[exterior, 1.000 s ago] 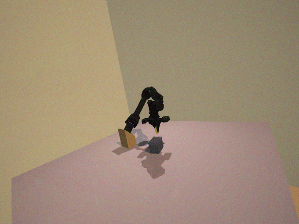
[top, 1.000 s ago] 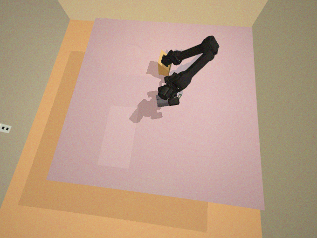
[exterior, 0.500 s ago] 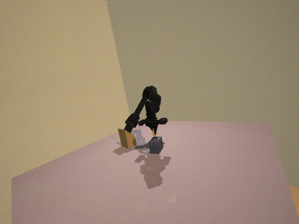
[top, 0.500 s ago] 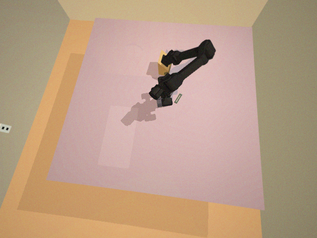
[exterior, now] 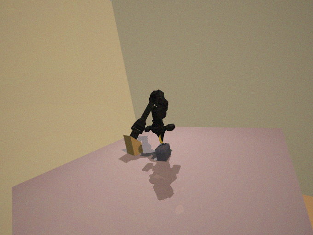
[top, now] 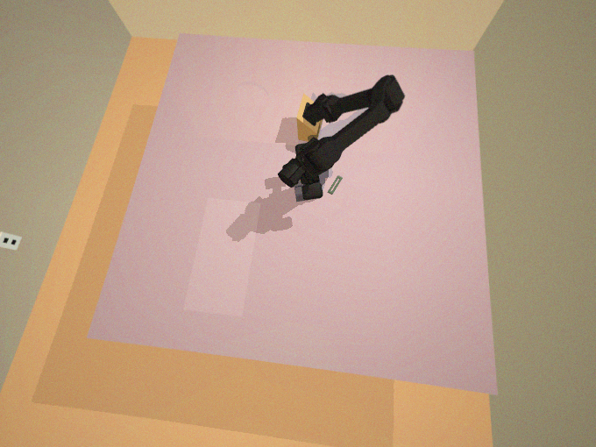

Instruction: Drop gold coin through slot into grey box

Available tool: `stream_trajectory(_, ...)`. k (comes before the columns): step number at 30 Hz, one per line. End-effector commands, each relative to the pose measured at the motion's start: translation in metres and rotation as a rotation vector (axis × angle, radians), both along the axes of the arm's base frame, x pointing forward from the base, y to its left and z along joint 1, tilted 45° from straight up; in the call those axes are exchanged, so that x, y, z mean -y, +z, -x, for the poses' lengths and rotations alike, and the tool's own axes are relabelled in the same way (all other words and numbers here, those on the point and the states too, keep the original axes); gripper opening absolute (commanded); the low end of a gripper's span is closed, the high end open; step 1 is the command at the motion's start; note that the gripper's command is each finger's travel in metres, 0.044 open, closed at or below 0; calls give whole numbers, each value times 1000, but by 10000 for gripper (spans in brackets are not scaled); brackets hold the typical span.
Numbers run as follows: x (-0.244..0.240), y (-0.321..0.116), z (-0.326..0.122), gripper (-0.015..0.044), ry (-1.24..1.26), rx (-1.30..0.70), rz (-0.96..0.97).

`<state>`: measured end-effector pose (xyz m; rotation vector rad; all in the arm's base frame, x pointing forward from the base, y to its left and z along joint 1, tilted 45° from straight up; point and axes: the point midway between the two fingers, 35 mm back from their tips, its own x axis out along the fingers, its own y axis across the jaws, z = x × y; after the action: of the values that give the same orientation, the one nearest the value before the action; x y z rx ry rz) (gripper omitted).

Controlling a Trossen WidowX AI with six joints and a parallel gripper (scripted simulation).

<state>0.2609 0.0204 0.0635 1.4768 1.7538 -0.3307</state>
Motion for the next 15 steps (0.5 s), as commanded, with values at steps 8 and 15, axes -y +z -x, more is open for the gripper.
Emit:
stream_trajectory(8, 3, -4, -2, 0, 8, 8, 0)
stream_trajectory(15, 2, -3, -1, 0, 3, 6, -1)
